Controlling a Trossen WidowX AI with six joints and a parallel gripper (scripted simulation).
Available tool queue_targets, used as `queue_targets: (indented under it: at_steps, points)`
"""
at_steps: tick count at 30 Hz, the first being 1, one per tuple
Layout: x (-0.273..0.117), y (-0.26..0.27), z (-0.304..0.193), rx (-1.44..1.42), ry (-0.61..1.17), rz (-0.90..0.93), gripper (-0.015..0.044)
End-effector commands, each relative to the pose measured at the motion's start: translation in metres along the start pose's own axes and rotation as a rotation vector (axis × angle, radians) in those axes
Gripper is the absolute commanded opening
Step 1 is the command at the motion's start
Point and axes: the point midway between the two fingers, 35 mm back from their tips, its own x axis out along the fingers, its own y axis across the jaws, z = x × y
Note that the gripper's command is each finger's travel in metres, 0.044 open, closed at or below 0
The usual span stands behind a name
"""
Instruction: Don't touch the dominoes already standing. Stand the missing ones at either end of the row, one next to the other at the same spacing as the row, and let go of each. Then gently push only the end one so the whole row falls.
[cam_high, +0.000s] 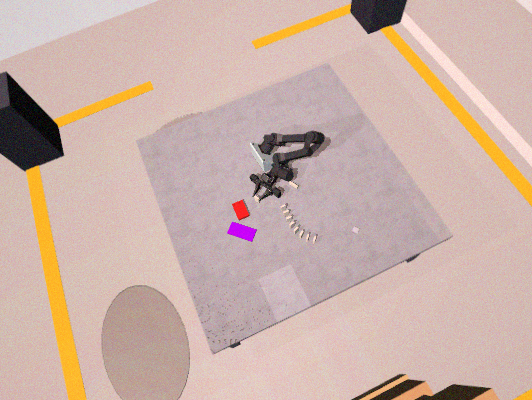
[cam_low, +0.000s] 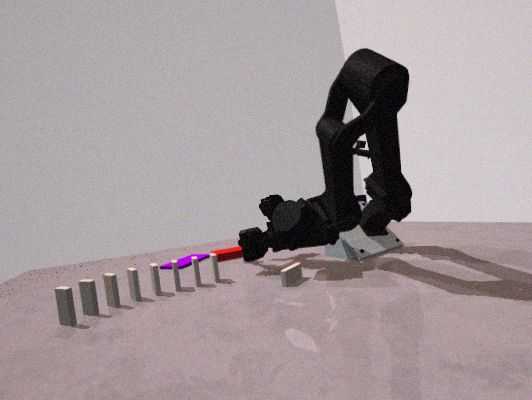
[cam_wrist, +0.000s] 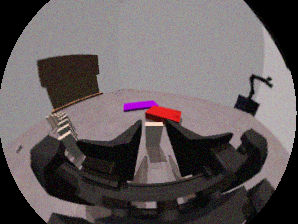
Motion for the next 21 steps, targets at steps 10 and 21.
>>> queue_targets:
  at_steps: [10,21]
  points:
    - [0.0,-0.001,0.0,0.004,-0.001,-0.002,0.044]
    - [-0.004,0.001,0.051,0.0,-0.004,0.002,0.044]
